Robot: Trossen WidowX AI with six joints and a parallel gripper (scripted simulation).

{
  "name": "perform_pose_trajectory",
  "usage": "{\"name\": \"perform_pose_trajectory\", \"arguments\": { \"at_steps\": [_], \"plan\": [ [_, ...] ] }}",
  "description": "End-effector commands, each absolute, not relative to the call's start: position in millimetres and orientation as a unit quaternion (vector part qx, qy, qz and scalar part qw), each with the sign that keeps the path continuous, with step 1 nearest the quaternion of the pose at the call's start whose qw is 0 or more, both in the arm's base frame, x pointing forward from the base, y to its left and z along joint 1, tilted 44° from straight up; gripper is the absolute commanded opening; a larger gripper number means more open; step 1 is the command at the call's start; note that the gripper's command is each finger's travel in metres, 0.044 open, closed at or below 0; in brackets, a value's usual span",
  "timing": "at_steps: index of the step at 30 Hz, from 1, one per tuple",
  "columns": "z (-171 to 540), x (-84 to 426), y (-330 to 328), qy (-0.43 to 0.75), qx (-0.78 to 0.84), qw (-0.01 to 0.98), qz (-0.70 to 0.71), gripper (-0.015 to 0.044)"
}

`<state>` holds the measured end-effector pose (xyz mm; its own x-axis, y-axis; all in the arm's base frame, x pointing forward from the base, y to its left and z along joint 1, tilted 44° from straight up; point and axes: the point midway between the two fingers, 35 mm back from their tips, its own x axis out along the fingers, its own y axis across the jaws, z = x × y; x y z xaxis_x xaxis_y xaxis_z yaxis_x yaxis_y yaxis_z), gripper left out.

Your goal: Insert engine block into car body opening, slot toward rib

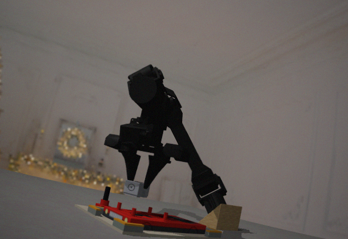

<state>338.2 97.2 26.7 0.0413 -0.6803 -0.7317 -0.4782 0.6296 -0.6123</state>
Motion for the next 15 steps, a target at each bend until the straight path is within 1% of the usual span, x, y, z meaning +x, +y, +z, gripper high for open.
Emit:
{"name": "perform_pose_trajectory", "arguments": {
  "at_steps": [1,14,15],
  "plan": [
    [17.6,337.2,102.2,0.682,-0.387,0.608,-0.125,0.0000],
    [-4.8,335.0,109.8,0.648,-0.268,0.667,-0.251,0.0000],
    [-4.7,335.0,109.8,0.648,-0.267,0.667,-0.253,0.0026]
  ]
}}
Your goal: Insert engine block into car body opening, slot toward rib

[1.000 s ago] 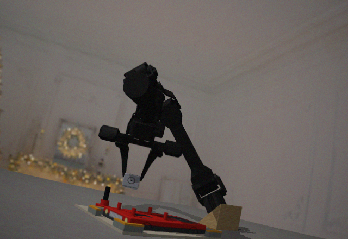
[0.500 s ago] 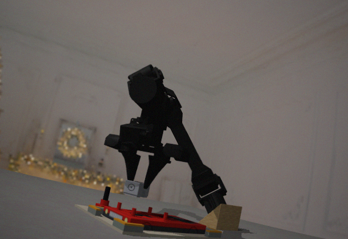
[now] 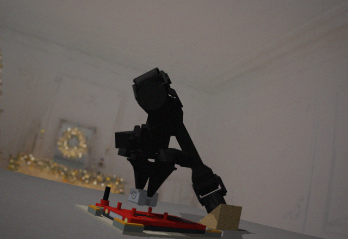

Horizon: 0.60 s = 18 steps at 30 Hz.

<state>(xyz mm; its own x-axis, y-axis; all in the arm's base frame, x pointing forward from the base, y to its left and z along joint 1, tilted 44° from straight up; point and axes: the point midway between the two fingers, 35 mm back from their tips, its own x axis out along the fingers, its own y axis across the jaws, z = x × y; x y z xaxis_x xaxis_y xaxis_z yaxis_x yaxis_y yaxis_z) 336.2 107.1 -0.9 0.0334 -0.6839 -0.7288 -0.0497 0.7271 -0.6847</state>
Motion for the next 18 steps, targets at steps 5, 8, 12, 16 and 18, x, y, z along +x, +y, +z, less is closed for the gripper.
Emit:
{"name": "perform_pose_trajectory", "arguments": {
  "at_steps": [5,8,12,16,18],
  "plan": [
    [-4.6,335.0,109.8,0.642,-0.251,0.673,-0.268,0.0157],
    [-4.6,335.0,109.8,0.641,-0.249,0.674,-0.270,0.0159],
    [-4.6,335.0,109.8,0.641,-0.249,0.674,-0.270,0.0159],
    [-4.6,334.9,109.8,0.643,-0.254,0.672,-0.265,0.0159],
    [-4.7,334.9,109.8,0.646,-0.263,0.669,-0.257,0.0159]
  ]
}}
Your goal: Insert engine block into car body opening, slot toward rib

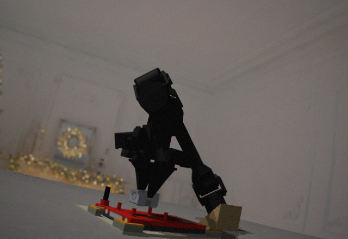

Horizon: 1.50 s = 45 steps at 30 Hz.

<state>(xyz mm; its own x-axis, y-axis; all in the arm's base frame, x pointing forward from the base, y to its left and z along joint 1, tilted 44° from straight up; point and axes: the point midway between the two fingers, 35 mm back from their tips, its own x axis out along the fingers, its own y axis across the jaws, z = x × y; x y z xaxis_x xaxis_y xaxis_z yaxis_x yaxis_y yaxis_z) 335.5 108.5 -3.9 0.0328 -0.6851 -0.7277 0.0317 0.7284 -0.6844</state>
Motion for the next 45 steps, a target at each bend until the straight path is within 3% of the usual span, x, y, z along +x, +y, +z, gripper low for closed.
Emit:
{"name": "perform_pose_trajectory", "arguments": {
  "at_steps": [1,45],
  "plan": [
    [-4.7,334.9,109.8,0.649,-0.269,0.666,-0.250,0.0159],
    [-8.5,334.2,107.4,0.648,-0.269,0.666,-0.251,0.0159]
  ]
}}
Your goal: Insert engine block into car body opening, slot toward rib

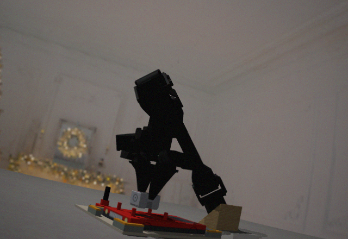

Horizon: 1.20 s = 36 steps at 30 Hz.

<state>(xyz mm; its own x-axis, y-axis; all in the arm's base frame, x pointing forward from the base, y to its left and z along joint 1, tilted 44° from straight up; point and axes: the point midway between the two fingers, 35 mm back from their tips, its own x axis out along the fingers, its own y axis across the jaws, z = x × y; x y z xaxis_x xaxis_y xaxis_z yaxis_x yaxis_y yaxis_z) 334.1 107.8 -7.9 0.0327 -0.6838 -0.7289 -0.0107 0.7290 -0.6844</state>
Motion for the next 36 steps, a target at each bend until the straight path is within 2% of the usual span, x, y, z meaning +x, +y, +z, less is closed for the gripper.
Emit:
{"name": "perform_pose_trajectory", "arguments": {
  "at_steps": [1,36],
  "plan": [
    [-8.6,334.2,107.2,0.648,-0.269,0.667,-0.251,0.0159],
    [-14.0,334.4,102.0,0.648,-0.269,0.666,-0.251,0.0159]
  ]
}}
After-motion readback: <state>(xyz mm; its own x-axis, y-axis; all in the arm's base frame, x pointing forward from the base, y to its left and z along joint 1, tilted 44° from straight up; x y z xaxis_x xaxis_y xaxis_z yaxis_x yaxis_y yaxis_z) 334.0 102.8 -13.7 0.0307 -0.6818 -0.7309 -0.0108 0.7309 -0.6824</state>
